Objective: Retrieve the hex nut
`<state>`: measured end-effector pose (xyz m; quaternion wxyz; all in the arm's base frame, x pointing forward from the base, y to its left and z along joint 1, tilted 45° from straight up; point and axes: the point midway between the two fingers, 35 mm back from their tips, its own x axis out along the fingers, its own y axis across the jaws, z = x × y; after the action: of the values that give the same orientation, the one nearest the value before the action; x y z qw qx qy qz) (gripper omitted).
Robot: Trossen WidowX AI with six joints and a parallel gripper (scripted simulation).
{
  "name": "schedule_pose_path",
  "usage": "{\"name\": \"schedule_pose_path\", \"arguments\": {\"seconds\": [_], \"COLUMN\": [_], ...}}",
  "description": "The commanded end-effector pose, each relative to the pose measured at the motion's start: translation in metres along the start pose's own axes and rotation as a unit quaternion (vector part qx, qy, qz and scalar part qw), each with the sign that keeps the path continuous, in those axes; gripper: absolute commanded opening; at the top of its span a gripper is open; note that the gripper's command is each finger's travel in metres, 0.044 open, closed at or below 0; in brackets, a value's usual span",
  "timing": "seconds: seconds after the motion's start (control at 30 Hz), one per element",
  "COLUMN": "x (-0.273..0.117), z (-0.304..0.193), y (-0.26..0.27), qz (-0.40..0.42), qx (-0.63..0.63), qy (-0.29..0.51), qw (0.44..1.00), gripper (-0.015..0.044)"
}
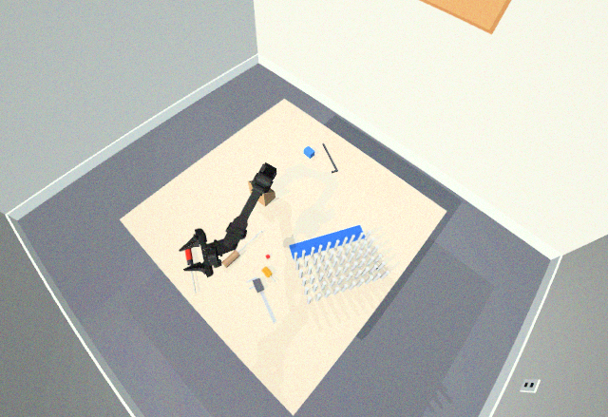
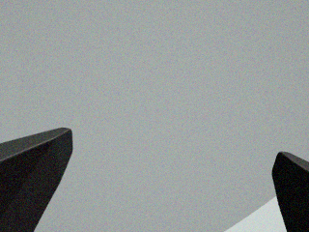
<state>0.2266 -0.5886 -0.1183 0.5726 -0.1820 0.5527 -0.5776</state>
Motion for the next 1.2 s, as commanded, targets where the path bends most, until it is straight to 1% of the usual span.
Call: {"name": "schedule_pose_path", "arguments": {"seconds": [0.0,0.03,0.37,0.5,0.6,0.83,1.0,1.17], "x": [0.000,0.000,-0.014,-0.015,-0.028,-0.099,-0.173,-0.254], "z": [-0.001,-0.004,-0.066,-0.066,-0.051,0.014,0.062,0.095], "y": [-0.001,-0.003,-0.049,-0.050,-0.044,-0.017,0.001,0.017], "qz": [0.000,0.000,0.000,0.000,0.014,0.086,0.147,0.217], "qx": [0.000,0.000,-0.003,-0.002,0.008,0.051,0.083,0.109], "qy": [0.000,0.000,0.001,0.000,-0.018,-0.099,-0.164,-0.218], "qw": [1.000,1.000,1.000,1.000,1.000,0.990,0.972,0.945], "gripper": [0.0426,0.0440,0.0440,0.0440,0.0440,0.0440,0.0440,0.0440]}}
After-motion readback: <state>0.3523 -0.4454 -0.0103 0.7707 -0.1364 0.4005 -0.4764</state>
